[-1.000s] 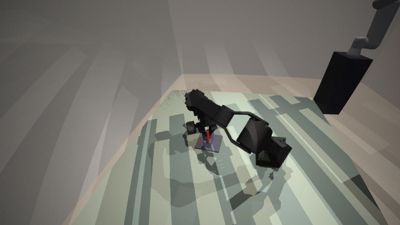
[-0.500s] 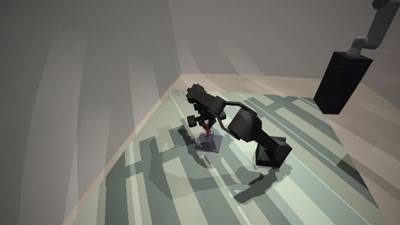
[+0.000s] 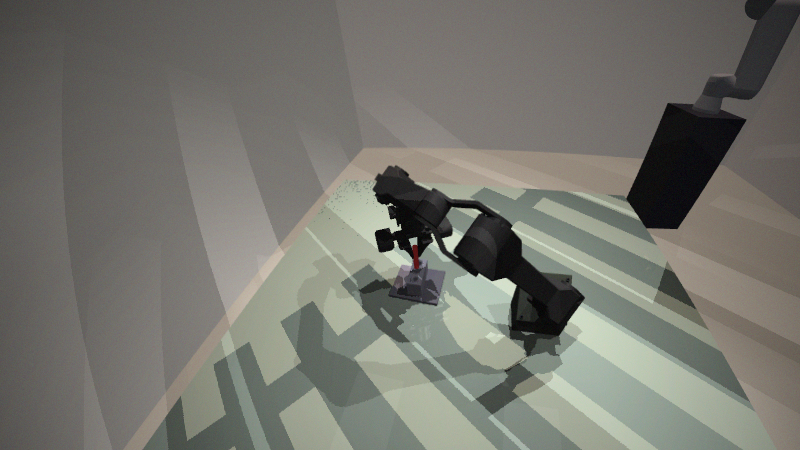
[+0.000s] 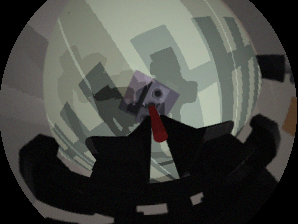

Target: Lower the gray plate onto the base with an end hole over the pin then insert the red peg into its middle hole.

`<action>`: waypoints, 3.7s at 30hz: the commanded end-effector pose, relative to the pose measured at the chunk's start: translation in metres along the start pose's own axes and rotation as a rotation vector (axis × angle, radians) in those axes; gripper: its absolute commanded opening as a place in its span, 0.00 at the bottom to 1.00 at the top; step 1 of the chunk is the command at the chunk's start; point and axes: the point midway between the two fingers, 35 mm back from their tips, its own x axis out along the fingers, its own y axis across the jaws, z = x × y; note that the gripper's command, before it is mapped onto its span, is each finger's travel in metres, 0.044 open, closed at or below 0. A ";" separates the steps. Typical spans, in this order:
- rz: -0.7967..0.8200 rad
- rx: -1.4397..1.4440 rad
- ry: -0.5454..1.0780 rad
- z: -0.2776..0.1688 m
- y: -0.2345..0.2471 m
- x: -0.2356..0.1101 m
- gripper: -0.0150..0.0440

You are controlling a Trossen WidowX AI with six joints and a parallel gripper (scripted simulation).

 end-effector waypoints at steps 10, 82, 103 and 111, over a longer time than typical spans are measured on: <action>-0.002 -0.001 0.000 0.000 0.000 0.000 0.25; -0.007 -0.007 -0.004 -0.002 0.002 0.018 0.25; -0.010 -0.010 -0.006 -0.002 0.001 0.017 0.48; -0.010 -0.010 -0.006 -0.002 0.001 0.017 0.51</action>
